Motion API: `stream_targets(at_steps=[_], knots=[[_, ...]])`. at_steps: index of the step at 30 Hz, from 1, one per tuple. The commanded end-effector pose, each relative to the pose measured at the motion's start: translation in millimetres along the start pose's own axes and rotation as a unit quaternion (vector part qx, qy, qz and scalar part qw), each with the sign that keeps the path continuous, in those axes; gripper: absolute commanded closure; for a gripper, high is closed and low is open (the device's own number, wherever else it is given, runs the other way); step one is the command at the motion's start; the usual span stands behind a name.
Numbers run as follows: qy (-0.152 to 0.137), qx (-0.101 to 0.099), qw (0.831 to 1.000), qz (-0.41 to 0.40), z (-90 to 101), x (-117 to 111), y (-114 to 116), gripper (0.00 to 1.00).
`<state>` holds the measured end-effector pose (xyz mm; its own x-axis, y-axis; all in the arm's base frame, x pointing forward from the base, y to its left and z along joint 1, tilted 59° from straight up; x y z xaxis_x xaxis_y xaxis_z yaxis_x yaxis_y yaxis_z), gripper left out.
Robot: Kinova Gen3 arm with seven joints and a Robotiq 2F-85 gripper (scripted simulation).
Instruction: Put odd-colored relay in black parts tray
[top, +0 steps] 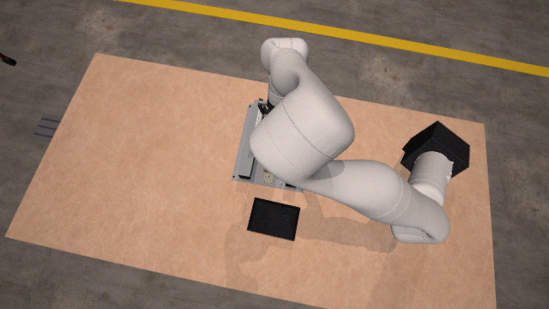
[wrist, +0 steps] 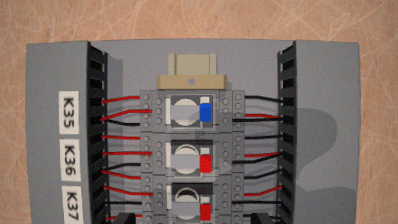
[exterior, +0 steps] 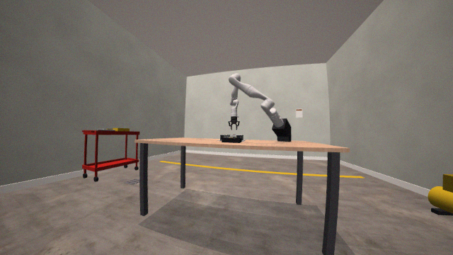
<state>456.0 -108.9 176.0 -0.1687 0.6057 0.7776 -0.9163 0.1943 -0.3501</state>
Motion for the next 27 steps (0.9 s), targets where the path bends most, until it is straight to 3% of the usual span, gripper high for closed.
stream_targets(at_steps=[1, 12, 27], knots=[[-0.001, 0.000, 1.000, 0.000, -0.2, -22.6, -5.2, 0.39], [-0.001, 0.000, 1.000, 0.000, -1.1, -49.7, -9.9, 0.39], [-0.001, 0.000, 1.000, 0.000, -1.2, -52.2, -10.4, 0.39]])
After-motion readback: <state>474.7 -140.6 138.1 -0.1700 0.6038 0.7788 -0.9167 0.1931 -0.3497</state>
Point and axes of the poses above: the point where the finger pads meet when closed, its own z axis back along the fingers, its own y axis across the jaws, x = y × z, the point moved 6 cm from there along z, back along the fingers, and after that the axes turned 10 degrees about -z, right-handed, at the moved point
